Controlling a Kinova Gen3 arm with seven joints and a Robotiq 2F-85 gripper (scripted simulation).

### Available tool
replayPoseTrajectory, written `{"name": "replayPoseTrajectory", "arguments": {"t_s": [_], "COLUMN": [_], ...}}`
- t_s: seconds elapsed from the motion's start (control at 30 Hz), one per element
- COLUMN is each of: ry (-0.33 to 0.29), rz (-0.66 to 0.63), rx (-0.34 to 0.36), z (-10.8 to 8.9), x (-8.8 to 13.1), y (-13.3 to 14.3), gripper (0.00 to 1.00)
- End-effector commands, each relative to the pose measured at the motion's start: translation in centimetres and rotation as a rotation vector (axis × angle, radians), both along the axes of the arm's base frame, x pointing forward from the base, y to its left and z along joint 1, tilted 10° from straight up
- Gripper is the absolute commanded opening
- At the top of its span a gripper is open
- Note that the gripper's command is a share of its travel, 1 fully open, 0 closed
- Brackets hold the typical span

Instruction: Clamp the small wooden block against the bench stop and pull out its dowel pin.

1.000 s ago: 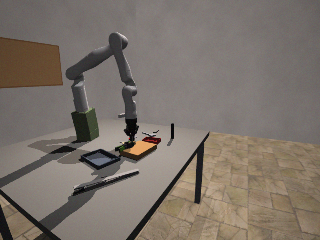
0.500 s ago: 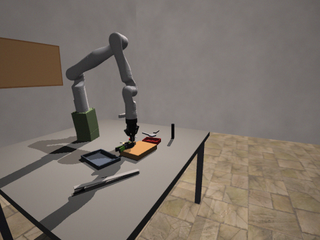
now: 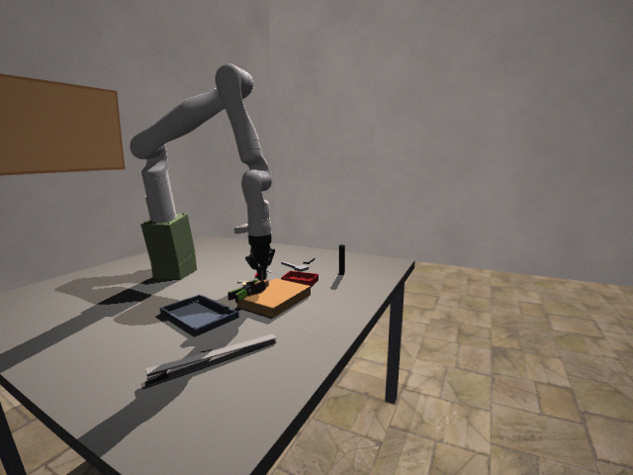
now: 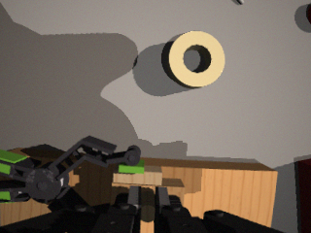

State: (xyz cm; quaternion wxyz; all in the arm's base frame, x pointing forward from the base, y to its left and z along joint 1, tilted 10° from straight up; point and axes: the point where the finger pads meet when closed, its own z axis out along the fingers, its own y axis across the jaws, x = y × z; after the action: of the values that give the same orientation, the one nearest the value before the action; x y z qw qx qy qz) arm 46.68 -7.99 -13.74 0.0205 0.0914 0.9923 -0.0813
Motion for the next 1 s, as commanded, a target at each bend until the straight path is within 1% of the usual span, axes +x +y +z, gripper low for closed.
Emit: {"name": "replayPoseTrajectory", "arguments": {"t_s": [0.0, 0.97], "ry": [-0.001, 0.003], "rz": [0.003, 0.03], "rx": [0.0, -0.001], "z": [0.1, 0.1], "x": [0.08, 0.08], "y": [0.02, 0.02], "gripper": [0.1, 0.1]}}
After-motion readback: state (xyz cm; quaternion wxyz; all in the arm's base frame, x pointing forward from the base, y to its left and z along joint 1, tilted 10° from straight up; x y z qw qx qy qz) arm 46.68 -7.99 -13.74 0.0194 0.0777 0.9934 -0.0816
